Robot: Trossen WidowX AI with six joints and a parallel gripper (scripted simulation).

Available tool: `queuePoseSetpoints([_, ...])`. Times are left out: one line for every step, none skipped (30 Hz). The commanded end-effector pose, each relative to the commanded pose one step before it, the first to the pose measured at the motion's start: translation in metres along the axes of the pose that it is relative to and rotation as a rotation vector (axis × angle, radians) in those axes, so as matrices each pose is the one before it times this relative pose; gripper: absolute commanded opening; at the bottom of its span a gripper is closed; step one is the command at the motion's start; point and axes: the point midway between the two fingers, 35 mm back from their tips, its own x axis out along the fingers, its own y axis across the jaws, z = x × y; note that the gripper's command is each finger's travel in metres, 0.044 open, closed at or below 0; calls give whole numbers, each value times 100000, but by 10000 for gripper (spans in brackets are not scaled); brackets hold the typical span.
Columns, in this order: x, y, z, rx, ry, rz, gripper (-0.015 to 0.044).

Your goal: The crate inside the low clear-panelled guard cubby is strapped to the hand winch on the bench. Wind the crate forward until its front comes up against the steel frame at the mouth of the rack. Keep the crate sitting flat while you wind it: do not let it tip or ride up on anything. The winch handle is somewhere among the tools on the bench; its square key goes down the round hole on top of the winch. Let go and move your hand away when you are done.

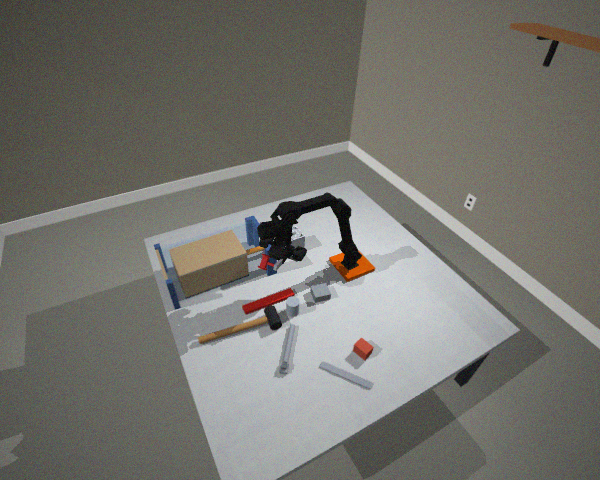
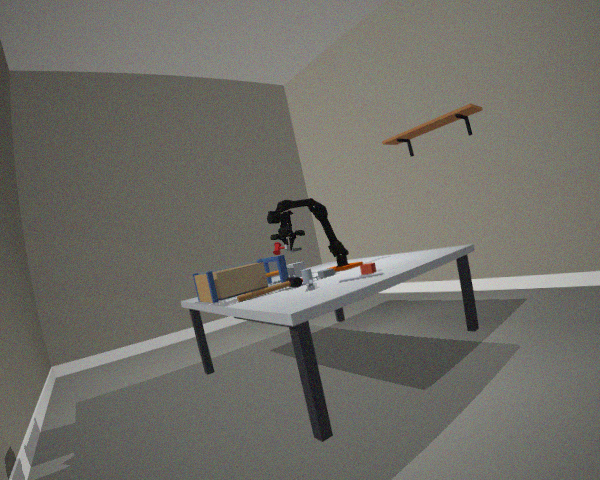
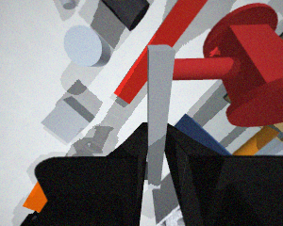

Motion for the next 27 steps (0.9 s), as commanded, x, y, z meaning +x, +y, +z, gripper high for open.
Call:
queuePoseSetpoints([-399, -1405, -1599, -4754, -108, -1799, 0])
queuePoseSetpoints([-43, -351, -463, -1290, 158, -331, 0])
queuePoseSetpoints([-42, -337, -473, -1290, 171, -326, 0])
queuePoseSetpoints([-41, -322, -481, -1290, 183, -321, 0])
queuePoseSetpoints([-40, -307, -490, -1290, 196, -315, 0])
queuePoseSetpoints([-39, -292, -497, -1290, 208, -308, 0])
queuePoseSetpoints([-37, -277, -505, -1290, 220, -301, 0])
queuePoseSetpoints([-36, -261, -512, -1290, 231, -294, 0])
queuePoseSetpoints([-35, -247, -521, -1299, 244, -288, 0])
queuePoseSetpoints([-33, -233, -533, -1308, 259, -274, 0])
queuePoseSetpoints([-25, -214, -540, -1300, 274, -230, 0])
queuePoseSetpoints([-20, -196, -546, -1295, 285, -201, 0])
queuePoseSetpoints([-18, -179, -550, -1294, 293, -187, 0])
queuePoseSetpoints([-17, -162, -554, -1294, 300, -177, 0])
queuePoseSetpoints([-10, -142, -559, -1286, 308, -133, 0])
queuePoseSetpoints([-9, -125, -561, -1286, 313, -121, 0])
queuePoseSetpoints([-6, -108, -564, -1285, 317, -104, 0])
queuePoseSetpoints([-3, -90, -566, -1282, 320, -82, 0])
queuePoseSetpoints([11, 3, -428, -1262, 69, 150, 0])
queuePoseSetpoints([11, 14, -426, -1261, 63, 151, 0])
queuePoseSetpoints([11, 25, -424, -1261, 58, 151, 0])
queuePoseSetpoints([11, 36, -422, -1261, 52, 151, 0])
queuePoseSetpoints([11, 47, -419, -1260, 47, 151, 0])
queuePoseSetpoints([10, 59, -414, -1267, 37, 147, 0])
queuePoseSetpoints([8, 70, -409, -1274, 27, 142, 0])
queuePoseSetpoints([8, 80, -405, -1274, 21, 141, 0])
queuePoseSetpoints([8, 90, -402, -1274, 16, 140, 0])
